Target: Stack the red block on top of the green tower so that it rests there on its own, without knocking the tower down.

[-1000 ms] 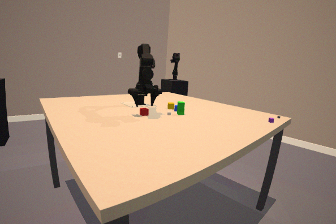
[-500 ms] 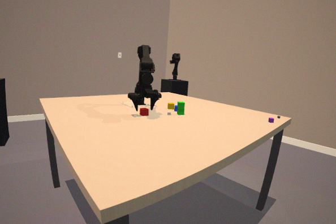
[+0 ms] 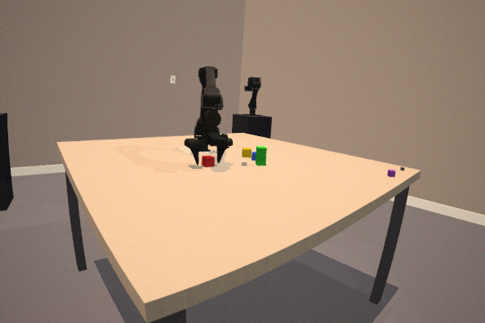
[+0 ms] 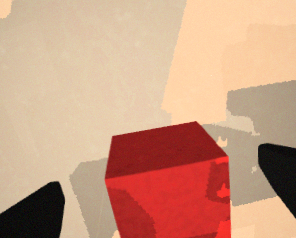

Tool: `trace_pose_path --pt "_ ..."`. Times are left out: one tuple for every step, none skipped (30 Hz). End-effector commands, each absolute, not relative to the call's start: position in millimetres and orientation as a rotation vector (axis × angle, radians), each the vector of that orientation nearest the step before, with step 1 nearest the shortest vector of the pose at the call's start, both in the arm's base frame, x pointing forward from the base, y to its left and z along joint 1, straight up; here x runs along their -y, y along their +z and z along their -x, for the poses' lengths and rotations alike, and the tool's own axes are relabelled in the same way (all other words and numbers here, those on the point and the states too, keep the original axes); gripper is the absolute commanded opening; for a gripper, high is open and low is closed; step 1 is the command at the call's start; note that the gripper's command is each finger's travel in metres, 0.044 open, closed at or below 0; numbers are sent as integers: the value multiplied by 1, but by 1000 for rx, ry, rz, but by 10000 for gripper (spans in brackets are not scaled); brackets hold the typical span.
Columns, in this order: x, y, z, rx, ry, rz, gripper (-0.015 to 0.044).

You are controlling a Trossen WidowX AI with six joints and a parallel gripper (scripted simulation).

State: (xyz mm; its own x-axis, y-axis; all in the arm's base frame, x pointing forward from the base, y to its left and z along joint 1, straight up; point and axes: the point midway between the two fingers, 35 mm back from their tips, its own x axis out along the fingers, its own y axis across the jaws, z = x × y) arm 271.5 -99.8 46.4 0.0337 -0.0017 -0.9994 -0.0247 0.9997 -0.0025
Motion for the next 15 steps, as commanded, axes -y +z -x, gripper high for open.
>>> trace_pose_path --pt "100 45 -271 -1540 19 28 440" --pt "100 45 -271 -1540 19 28 440" --pt "100 45 -271 -1540 19 28 440" --pt "100 45 -271 -1540 19 28 440" --pt "100 45 -271 -1540 19 28 440" --pt "100 45 -271 -1540 19 28 440" --pt "100 45 -271 -1540 19 28 440" --pt "100 45 -271 -1540 19 28 440" --pt "100 46 -271 -1540 19 28 440" --pt "100 46 -271 -1540 19 28 414" --pt "100 46 -271 -1540 19 28 387" --pt "100 46 -271 -1540 19 28 361" --pt "100 46 -271 -1540 19 28 335" --pt "100 46 -271 -1540 19 28 309" --pt "100 46 -271 -1540 19 28 282"
